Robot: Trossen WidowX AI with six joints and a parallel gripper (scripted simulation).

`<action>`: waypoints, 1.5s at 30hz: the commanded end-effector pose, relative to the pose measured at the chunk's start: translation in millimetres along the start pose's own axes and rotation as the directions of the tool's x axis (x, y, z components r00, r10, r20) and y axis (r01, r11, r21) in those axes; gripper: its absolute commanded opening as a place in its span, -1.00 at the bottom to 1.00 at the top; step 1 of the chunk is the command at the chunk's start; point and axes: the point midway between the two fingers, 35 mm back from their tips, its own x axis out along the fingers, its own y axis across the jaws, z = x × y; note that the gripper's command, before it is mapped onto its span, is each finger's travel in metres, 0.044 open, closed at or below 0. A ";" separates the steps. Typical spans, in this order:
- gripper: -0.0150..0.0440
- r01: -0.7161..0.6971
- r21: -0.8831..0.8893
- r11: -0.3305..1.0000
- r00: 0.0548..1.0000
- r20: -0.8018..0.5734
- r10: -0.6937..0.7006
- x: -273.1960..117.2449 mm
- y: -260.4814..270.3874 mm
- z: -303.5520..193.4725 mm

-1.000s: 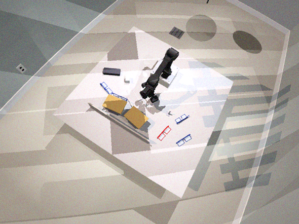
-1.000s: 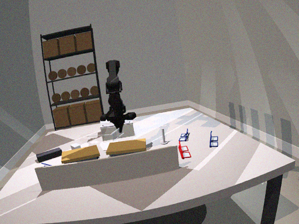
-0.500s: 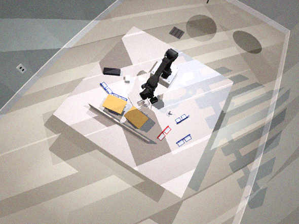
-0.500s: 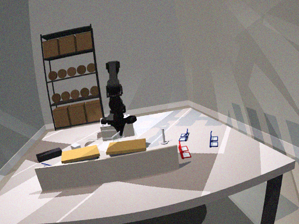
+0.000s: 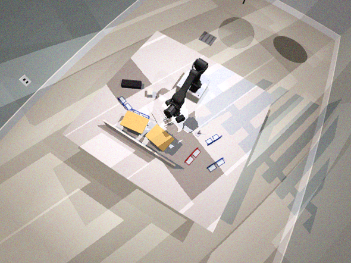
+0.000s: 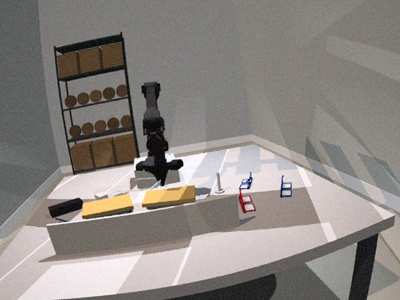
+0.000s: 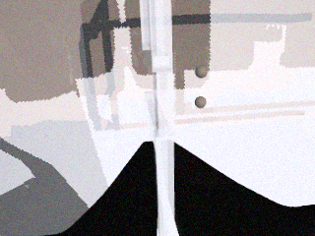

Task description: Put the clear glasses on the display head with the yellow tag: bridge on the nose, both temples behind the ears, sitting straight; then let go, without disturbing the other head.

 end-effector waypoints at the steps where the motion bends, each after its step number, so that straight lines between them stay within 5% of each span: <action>1: -0.49 -0.001 0.004 1.000 1.000 -0.009 0.001 5.9 -0.4 -2.8; 45: -0.49 -0.001 0.004 1.000 1.000 -0.010 0.001 51.9 -2.6 -8.4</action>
